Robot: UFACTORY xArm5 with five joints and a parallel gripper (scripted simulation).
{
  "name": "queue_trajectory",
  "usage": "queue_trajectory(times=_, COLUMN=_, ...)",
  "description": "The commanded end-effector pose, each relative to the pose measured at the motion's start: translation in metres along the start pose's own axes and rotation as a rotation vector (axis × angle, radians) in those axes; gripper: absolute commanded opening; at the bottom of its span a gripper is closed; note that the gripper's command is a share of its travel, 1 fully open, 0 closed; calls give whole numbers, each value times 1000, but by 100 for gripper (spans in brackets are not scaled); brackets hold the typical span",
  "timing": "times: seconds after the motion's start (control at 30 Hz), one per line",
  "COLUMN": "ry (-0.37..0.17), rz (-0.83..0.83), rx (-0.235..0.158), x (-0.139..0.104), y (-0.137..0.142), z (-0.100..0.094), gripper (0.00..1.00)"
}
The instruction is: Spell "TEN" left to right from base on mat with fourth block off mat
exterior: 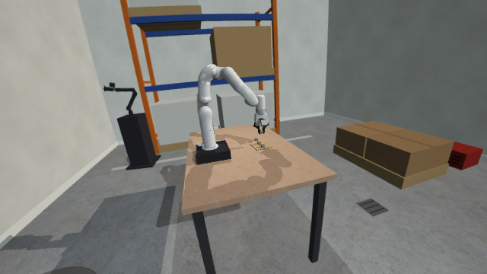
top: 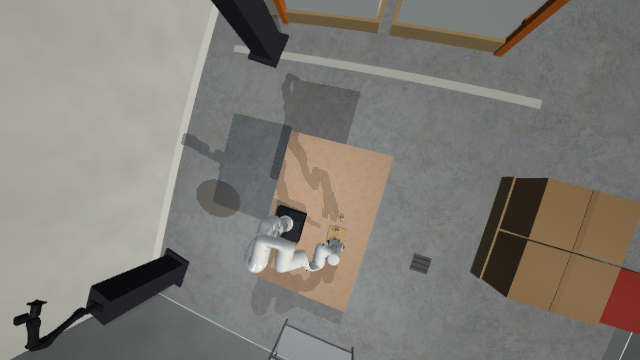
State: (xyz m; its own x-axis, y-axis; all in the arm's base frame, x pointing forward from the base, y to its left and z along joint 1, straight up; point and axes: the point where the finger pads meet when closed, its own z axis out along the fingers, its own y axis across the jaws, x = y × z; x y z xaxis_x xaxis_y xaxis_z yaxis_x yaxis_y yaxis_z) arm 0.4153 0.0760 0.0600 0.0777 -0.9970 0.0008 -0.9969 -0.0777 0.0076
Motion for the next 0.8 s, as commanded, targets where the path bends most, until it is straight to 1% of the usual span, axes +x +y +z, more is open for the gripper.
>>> queue_trajectory(times=0.0, ry=0, rz=-92, rx=8, x=2, y=6, z=-1, gripper=21)
queue_trajectory(times=0.53, ry=0, rz=-99, rx=8, x=2, y=7, z=-1, gripper=21)
queue_trajectory(times=0.77, ry=0, rz=-99, rx=8, x=2, y=7, z=4, gripper=21)
